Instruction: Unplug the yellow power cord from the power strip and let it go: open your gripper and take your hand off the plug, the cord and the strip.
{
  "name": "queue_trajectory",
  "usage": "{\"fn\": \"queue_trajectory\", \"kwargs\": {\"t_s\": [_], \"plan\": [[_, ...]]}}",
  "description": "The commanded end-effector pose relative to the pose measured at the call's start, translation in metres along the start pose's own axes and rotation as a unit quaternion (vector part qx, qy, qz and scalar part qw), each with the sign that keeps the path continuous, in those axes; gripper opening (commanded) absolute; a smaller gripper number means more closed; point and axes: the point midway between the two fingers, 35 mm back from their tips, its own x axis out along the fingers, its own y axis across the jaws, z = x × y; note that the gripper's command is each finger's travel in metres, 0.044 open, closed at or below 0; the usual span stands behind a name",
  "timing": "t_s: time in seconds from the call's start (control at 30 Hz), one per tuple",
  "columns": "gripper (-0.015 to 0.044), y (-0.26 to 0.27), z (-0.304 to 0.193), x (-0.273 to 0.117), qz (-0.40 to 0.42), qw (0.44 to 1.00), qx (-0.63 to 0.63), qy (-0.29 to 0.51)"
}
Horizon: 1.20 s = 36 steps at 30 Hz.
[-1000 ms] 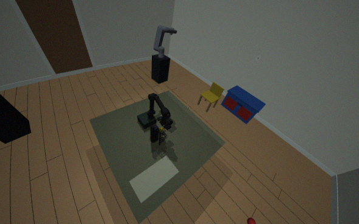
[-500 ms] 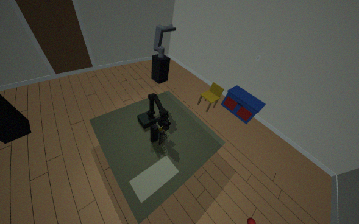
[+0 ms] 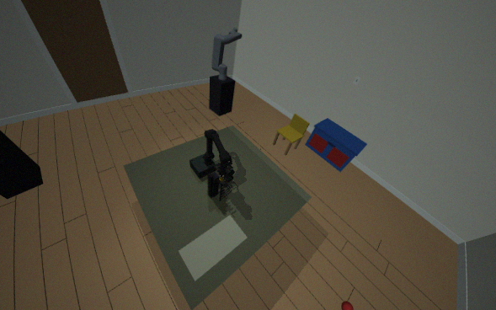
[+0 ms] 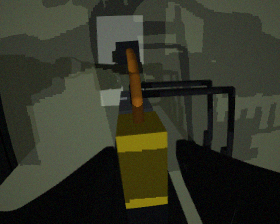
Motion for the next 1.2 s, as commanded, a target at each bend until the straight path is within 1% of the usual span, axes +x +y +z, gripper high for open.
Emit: {"fn": "queue_trajectory", "kwargs": {"t_s": [0.0, 0.17, 0.27, 0.57, 0.6, 1.17], "plan": [[0.016, 0.002, 0.0, 0.005, 0.004, 1.0, -0.002, -0.001], [0.016, 0.002, 0.0, 0.005, 0.004, 1.0, -0.002, -0.001], [0.0081, 0.001, 0.0, 0.003, 0.001, 1.0, 0.0, 0.0], [0.0021, 0.001, 0.0, 0.003, 0.001, 1.0, 0.0, 0.0], [0.0, 0.001, 0.0, 0.003, 0.001, 1.0, 0.0, 0.0], [0.0, -0.001, 0.025, 0.003, 0.002, 1.0, -0.001, -0.002]]}}
